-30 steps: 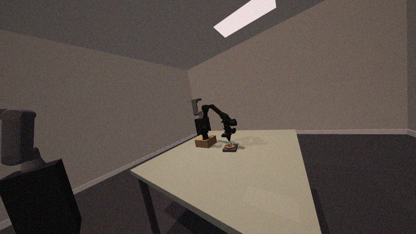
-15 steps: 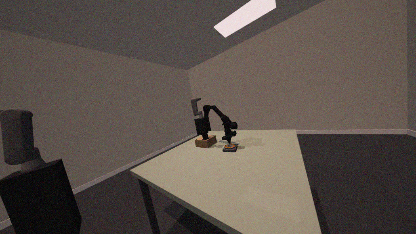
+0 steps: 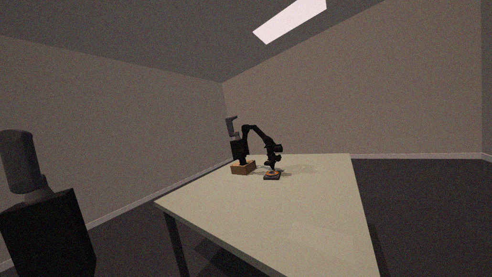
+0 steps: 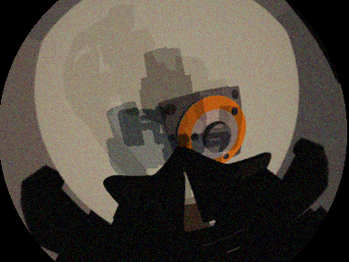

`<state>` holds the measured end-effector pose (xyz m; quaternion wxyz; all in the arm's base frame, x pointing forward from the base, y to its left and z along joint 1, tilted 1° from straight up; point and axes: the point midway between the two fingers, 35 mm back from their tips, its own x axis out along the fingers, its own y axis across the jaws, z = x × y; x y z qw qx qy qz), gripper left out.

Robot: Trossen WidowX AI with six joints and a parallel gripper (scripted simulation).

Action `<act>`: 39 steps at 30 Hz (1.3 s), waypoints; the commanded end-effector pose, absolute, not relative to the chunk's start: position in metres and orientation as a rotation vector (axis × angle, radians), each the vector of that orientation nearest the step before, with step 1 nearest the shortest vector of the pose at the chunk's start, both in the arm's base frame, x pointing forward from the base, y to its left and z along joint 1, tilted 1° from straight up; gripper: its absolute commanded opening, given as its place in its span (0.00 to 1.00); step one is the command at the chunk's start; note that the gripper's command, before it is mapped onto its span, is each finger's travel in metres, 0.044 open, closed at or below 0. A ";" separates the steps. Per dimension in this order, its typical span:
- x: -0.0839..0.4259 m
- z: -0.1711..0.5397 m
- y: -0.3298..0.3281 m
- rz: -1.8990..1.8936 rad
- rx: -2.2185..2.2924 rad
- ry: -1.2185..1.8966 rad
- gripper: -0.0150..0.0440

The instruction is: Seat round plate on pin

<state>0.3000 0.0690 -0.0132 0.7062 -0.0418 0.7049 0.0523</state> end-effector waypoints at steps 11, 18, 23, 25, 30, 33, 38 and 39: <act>0.310 -0.013 0.072 0.117 -0.086 1.554 0.25; 0.316 -0.013 0.072 0.117 -0.086 1.554 0.25; 0.320 -0.012 0.072 0.117 -0.086 1.553 0.25; 0.322 -0.012 0.071 0.117 -0.086 1.553 0.25; 0.328 -0.012 0.070 0.117 -0.086 1.553 0.25; 0.332 -0.012 0.069 0.117 -0.086 1.552 0.25; 0.338 -0.012 0.066 0.117 -0.087 1.552 0.25; 0.339 -0.012 0.065 0.117 -0.087 1.552 0.25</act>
